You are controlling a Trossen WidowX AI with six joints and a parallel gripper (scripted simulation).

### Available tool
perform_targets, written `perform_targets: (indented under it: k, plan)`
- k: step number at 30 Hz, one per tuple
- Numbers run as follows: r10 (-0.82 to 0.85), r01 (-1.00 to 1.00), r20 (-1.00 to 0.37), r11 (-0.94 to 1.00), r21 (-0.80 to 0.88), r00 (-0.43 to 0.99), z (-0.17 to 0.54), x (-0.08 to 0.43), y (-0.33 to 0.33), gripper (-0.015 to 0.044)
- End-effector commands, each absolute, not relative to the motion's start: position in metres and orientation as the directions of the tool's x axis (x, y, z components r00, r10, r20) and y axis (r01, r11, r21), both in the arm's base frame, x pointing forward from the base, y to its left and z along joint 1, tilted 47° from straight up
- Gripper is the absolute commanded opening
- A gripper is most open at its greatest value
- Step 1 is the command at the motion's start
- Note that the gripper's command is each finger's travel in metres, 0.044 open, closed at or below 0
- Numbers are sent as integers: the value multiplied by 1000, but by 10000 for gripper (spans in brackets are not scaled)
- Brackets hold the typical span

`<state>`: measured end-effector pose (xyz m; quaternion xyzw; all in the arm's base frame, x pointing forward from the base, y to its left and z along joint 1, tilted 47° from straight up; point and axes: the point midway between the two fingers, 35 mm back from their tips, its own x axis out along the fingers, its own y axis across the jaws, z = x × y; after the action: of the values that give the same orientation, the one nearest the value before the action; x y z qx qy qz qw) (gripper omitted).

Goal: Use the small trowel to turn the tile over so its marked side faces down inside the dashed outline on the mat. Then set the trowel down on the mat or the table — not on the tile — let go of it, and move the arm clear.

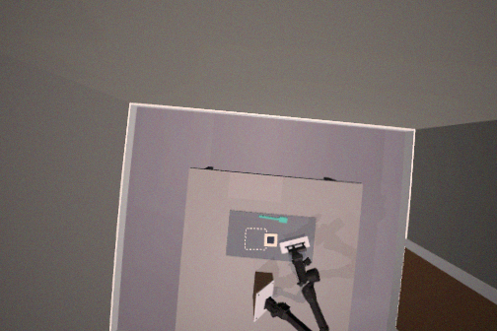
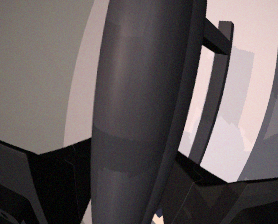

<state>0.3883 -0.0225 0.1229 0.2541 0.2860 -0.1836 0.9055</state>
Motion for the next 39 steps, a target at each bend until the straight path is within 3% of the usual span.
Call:
perform_targets:
  k: [1,12,39]
  plan:
    - [-215,479,-565,793,375,797,122,393,-18,0]
    - [-347,511,-403,739,439,847,110,395,-16,0]
    - [-349,512,-400,739,439,847,87,399,-40,0]
